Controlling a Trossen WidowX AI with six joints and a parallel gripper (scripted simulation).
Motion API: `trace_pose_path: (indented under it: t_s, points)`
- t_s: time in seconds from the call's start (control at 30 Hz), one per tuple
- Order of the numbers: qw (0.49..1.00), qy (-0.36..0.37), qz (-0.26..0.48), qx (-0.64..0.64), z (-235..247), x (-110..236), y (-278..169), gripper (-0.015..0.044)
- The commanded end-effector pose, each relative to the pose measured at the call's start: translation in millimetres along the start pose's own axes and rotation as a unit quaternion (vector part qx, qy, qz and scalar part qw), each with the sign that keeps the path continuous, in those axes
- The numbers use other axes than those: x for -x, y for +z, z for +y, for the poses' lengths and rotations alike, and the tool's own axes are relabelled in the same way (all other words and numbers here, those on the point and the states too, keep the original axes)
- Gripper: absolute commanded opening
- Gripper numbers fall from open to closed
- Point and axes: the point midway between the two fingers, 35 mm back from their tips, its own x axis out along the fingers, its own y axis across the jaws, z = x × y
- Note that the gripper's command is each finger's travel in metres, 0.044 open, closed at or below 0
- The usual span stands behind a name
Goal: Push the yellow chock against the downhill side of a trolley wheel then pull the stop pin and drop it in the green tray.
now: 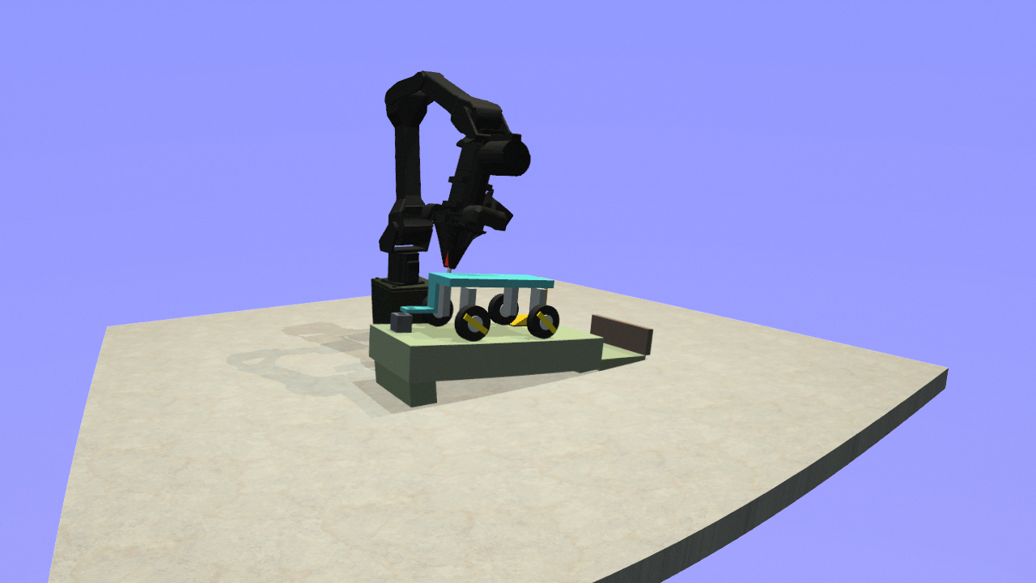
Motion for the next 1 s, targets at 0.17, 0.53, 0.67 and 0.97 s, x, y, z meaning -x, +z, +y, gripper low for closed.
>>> trace_pose_path:
  t_s: [0.17,0.53,0.67,0.97]
  points:
    - [1.000,0.002,0.001,-0.002,2,3,31,0.0000]
    - [1.000,0.002,0.000,-0.002,6,6,71,0.0000]
    - [1.000,0.002,-0.001,-0.002,7,7,86,0.0000]
    - [1.000,0.002,-0.002,-0.002,9,12,120,0.0000]
